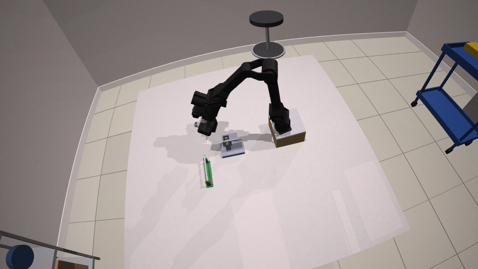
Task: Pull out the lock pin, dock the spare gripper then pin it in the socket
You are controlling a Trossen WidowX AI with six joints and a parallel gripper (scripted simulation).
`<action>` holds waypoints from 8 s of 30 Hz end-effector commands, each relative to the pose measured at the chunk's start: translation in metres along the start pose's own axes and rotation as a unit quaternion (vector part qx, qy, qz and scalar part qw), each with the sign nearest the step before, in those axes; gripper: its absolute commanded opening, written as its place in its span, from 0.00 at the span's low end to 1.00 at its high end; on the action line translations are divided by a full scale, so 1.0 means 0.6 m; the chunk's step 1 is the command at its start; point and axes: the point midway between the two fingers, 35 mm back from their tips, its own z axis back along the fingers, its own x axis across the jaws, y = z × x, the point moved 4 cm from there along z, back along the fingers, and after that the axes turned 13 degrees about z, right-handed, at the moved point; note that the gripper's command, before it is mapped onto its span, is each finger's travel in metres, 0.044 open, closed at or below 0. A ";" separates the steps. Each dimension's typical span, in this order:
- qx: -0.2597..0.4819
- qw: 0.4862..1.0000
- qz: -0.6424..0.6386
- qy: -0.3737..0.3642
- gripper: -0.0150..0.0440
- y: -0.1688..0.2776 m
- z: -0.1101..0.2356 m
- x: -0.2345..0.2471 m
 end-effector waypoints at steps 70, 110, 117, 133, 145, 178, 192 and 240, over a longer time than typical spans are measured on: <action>-0.020 1.000 0.003 0.002 0.25 -0.034 0.063 -0.007; -0.020 1.000 0.003 0.002 0.25 -0.034 0.063 -0.007; -0.020 1.000 0.003 0.002 0.25 -0.034 0.063 -0.007; -0.020 1.000 0.003 0.002 0.25 -0.034 0.063 -0.007; -0.020 1.000 0.003 0.002 0.25 -0.034 0.063 -0.007; -0.020 1.000 0.003 0.002 0.25 -0.034 0.063 -0.007; -0.020 1.000 0.003 0.002 0.25 -0.034 0.063 -0.007; 0.092 0.986 0.137 0.028 0.25 0.002 0.061 0.045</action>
